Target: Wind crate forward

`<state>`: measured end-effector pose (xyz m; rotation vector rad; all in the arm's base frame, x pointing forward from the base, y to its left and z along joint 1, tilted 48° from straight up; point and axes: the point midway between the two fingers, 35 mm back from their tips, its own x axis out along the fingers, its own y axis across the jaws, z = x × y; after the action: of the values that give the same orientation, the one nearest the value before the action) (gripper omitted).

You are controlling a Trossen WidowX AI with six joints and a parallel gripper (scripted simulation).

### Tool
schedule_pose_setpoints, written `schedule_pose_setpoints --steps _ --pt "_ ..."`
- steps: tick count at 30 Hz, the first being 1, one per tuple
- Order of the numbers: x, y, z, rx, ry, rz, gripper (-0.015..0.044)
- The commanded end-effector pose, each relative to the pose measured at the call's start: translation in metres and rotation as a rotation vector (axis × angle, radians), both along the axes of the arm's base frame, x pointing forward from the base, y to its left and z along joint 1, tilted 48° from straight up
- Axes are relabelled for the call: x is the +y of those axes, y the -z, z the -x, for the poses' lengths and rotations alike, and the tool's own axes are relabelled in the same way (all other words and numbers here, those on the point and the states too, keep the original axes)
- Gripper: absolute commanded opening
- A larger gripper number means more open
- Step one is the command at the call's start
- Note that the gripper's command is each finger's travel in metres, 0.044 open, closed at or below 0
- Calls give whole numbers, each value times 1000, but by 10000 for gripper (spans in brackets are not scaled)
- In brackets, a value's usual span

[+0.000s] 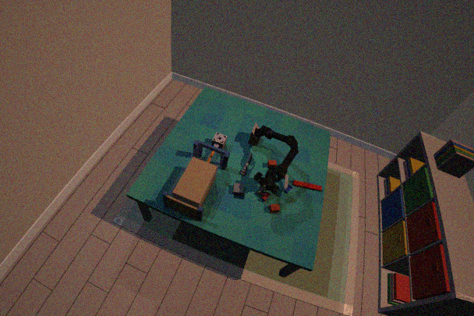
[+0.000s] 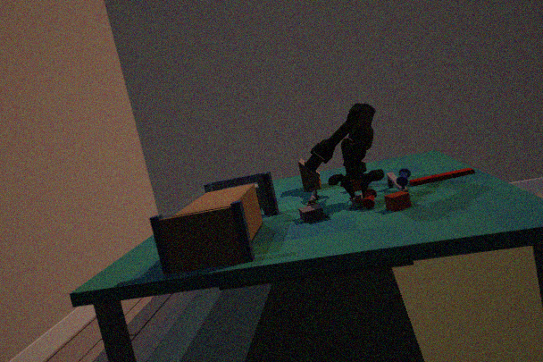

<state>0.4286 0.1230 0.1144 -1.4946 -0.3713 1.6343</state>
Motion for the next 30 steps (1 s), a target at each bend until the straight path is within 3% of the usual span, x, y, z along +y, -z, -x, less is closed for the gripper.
schedule_pose_setpoints --steps 1,15,17,21,30 --pt "0 0 0 -1 -1 0 127" --pt "0 0 0 -1 -1 0 34" --pt "0 0 0 -1 -1 0 0" --pt "-2 -2 0 -2 0 1 0" --pt "-94 -80 9 -32 50 11 0"
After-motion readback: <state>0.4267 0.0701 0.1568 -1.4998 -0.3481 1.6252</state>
